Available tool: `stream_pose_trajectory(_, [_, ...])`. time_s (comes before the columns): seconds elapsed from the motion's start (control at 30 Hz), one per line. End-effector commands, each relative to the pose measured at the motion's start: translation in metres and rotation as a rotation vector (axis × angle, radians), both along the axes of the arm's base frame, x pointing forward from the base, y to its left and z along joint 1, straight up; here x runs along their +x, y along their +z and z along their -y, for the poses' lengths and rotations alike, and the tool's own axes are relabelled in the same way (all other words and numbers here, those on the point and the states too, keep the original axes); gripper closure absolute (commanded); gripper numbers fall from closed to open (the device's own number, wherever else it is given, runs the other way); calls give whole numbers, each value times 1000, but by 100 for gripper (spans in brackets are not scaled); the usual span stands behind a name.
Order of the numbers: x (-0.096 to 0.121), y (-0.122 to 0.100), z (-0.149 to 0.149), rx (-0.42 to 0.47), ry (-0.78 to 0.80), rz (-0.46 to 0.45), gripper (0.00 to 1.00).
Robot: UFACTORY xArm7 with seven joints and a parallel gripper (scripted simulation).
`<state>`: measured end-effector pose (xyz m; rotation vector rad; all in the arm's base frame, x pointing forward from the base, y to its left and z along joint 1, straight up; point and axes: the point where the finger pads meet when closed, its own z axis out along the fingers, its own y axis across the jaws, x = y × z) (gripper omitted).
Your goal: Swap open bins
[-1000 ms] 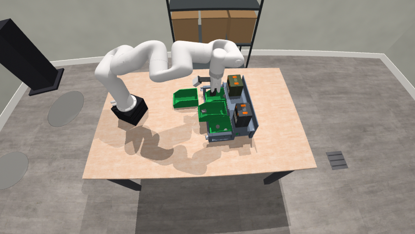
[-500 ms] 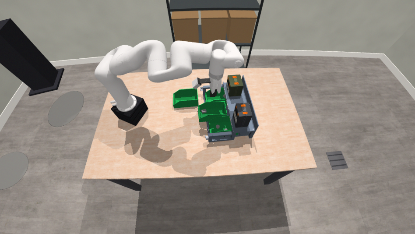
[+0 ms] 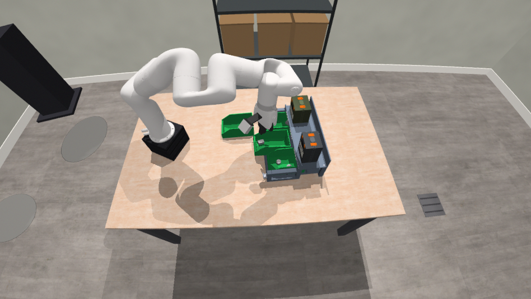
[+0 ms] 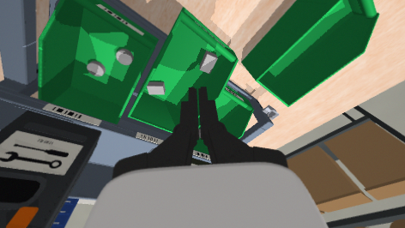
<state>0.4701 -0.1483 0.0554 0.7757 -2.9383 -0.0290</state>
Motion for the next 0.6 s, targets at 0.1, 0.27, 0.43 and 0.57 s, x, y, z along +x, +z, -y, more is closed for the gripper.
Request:
stream_pose_trajectory(0.1, [-40, -10, -5, 29, 413, 64, 100])
stream_pose_trajectory(0.27, [-63, -17, -14, 44, 673, 63, 100])
stream_pose_trajectory(0.43, [-70, -20, -17, 55, 906, 97, 100])
stream_pose_trajectory(0.57, [-71, -20, -17, 55, 908, 97, 100])
